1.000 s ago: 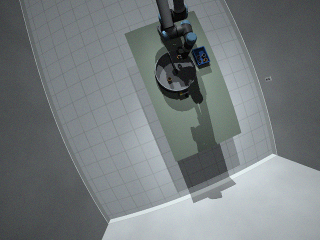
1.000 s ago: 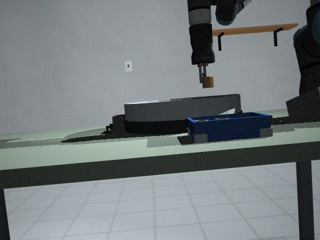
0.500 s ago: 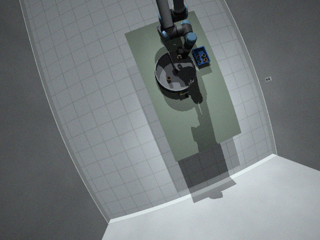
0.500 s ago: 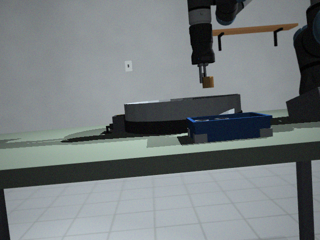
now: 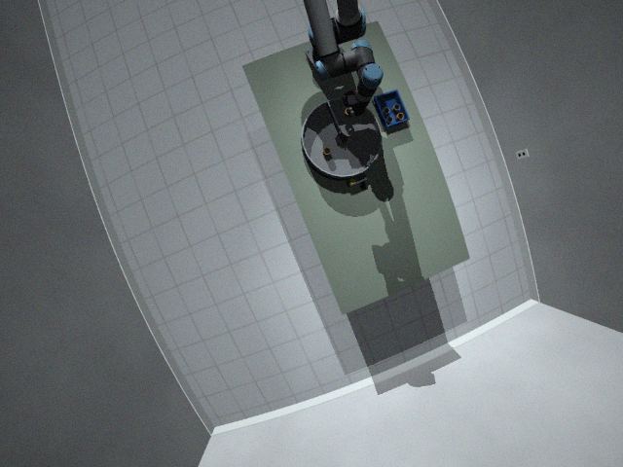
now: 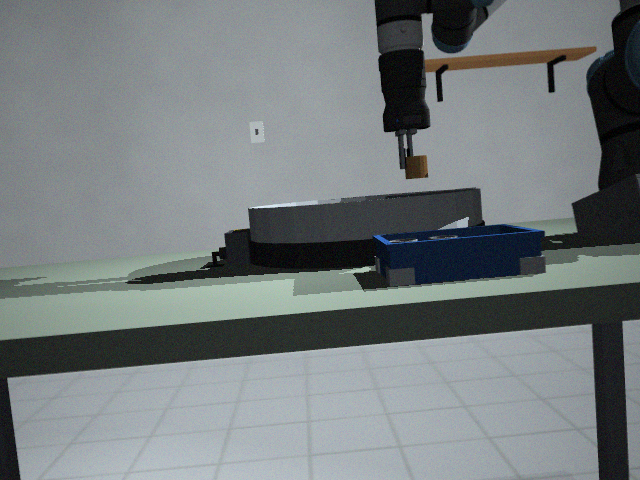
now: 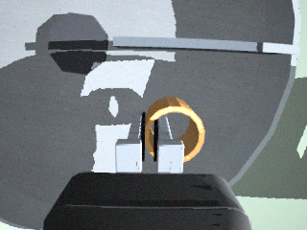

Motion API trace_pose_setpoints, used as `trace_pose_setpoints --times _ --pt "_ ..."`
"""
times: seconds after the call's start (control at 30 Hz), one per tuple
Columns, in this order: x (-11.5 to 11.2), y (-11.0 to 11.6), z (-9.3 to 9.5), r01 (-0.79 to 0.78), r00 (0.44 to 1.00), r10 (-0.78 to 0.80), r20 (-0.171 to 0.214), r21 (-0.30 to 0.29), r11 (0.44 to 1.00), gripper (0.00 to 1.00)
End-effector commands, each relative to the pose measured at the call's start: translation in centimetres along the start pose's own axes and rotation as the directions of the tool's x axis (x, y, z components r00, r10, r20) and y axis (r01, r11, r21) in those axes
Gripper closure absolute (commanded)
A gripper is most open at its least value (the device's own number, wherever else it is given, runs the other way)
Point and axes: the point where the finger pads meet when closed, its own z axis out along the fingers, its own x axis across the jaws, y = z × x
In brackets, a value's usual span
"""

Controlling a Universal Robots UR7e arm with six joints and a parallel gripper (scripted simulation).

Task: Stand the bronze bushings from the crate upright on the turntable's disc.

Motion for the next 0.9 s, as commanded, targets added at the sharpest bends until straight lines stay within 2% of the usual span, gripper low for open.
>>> trace_pose_setpoints --times 0.0,0.1,0.87 --pt "-0.04 -0.02 1.56 0.000 1.000 0.000 0.001 0.000 1.000 1.00" --pt "-0.04 -0.03 2.10 0.000 1.000 0.000 0.001 0.000 1.000 1.00" --pt "-0.04 -0.03 2.10 0.000 1.000 0.000 0.001 0.000 1.000 1.00"
